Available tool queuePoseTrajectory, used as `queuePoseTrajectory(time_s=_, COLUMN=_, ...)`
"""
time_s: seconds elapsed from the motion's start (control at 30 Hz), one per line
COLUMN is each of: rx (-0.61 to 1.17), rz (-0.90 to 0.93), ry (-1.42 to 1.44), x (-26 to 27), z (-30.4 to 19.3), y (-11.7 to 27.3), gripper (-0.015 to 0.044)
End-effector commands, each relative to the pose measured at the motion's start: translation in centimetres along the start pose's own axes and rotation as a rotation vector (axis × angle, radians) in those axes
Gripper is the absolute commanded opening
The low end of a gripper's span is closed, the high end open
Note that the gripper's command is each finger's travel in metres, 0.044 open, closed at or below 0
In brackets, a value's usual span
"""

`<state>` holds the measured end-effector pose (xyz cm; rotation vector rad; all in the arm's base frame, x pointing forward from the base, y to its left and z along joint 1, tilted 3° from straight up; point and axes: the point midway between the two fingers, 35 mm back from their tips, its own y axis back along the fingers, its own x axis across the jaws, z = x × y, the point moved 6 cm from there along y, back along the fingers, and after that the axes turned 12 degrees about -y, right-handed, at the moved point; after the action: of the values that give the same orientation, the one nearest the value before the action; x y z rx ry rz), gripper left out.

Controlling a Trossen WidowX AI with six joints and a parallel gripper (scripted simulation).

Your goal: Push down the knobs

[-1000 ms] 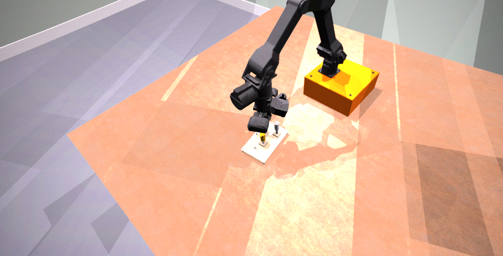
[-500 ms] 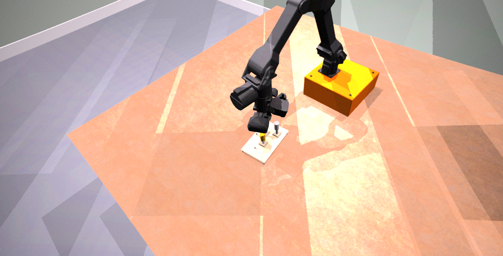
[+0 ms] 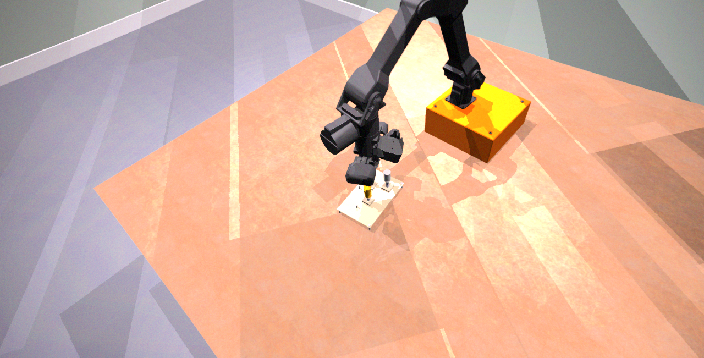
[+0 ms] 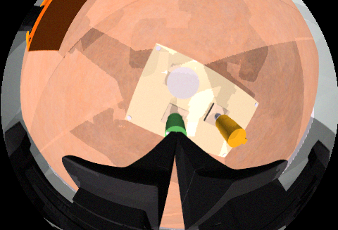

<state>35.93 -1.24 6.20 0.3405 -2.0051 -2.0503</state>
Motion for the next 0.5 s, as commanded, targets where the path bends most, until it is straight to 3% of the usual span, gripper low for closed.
queuePoseTrajectory(time_s=0.0, rx=-0.003, rz=0.000, ry=0.003, x=-0.1, z=0.0, y=0.4, gripper=0.0000)
queuePoseTrajectory(time_s=0.3, rx=-0.003, rz=0.000, ry=0.003, x=0.0, z=0.0, y=1.7, gripper=0.0000)
queuePoseTrajectory(time_s=0.47, rx=-0.004, rz=0.009, ry=-0.001, x=0.0, z=0.0, y=1.0, gripper=0.0131)
